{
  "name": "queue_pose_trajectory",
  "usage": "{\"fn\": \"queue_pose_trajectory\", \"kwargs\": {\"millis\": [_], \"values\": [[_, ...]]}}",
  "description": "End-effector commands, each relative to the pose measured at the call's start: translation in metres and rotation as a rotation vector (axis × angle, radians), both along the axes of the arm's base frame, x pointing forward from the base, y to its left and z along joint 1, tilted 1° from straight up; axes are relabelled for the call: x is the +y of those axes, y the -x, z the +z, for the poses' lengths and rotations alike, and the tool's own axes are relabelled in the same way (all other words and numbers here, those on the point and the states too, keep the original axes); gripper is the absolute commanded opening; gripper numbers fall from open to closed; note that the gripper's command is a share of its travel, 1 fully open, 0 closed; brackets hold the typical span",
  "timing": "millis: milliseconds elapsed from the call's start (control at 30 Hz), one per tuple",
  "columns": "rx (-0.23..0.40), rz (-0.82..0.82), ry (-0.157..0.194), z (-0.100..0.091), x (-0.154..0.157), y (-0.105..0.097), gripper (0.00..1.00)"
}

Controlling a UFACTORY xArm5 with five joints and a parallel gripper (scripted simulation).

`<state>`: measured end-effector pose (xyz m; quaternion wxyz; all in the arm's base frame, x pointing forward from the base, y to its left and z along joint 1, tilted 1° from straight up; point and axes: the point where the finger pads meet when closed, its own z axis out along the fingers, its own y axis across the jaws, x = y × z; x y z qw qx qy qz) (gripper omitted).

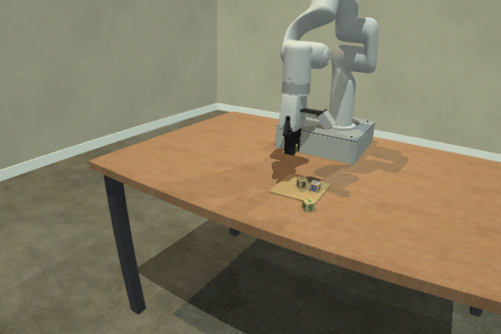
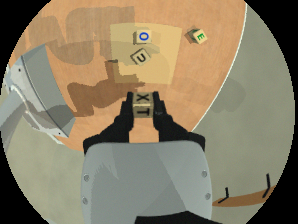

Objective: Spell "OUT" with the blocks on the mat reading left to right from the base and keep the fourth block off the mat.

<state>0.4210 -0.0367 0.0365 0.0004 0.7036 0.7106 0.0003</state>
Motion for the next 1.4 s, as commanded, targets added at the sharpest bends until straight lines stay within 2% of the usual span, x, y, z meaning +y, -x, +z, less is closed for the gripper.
{"fn": "queue_pose_trajectory", "kwargs": {"millis": [0, 633, 900, 1367], "values": [[-0.004, 0.0, 0.0, 0.002, 0.0, -0.002, 0.21], [-0.004, 0.0, 0.0, 0.001, 0.0, -0.002, 0.21], [-0.004, -0.004, 0.0, -0.006, 0.0, -0.002, 0.21], [-0.004, -0.004, 0.0, -0.066, -0.001, -0.003, 0.21]]}}
